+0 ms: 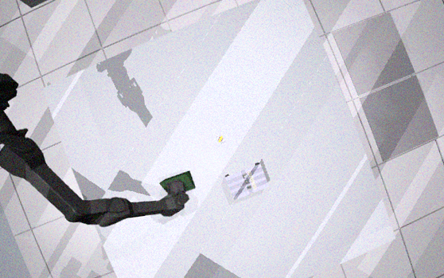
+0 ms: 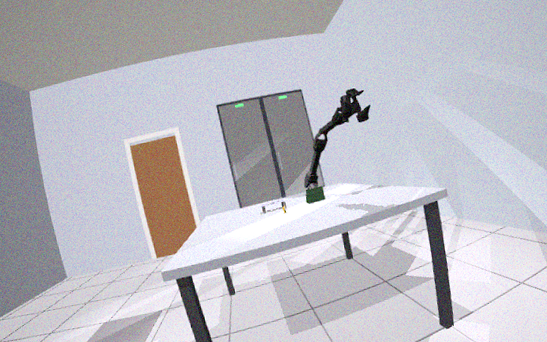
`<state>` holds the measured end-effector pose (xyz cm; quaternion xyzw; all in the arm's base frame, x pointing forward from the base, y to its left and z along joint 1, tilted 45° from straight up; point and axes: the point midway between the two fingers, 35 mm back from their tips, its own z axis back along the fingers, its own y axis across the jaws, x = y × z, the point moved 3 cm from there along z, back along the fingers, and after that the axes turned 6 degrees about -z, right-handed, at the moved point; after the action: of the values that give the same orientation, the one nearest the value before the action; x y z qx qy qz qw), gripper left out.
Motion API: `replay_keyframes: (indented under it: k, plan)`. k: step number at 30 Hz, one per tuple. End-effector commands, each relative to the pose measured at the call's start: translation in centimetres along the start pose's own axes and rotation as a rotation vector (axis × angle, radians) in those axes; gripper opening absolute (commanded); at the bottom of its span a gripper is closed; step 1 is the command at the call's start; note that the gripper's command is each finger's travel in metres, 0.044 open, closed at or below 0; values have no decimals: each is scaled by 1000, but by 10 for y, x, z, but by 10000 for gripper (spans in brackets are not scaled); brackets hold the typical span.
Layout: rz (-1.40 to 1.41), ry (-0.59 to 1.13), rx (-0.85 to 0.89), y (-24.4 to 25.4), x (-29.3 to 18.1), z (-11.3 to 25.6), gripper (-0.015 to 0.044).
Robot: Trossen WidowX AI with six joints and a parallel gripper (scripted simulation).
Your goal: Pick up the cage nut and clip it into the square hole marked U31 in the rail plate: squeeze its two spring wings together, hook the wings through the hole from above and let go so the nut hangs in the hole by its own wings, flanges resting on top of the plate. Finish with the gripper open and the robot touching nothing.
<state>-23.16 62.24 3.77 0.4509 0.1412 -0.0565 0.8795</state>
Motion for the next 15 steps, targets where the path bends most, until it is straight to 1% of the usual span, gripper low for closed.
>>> replay_keyframes:
  k: [1,2,6,9,15]
  plan:
    - [4,-6,-3,0,3,0,426]
    - [16,-25,-11,0,12,0,440]
    - [106,-162,-90,1,79,4,440]
    - [160,-239,-150,-1,119,10,440]
    - [289,-395,-323,-13,208,37,440]
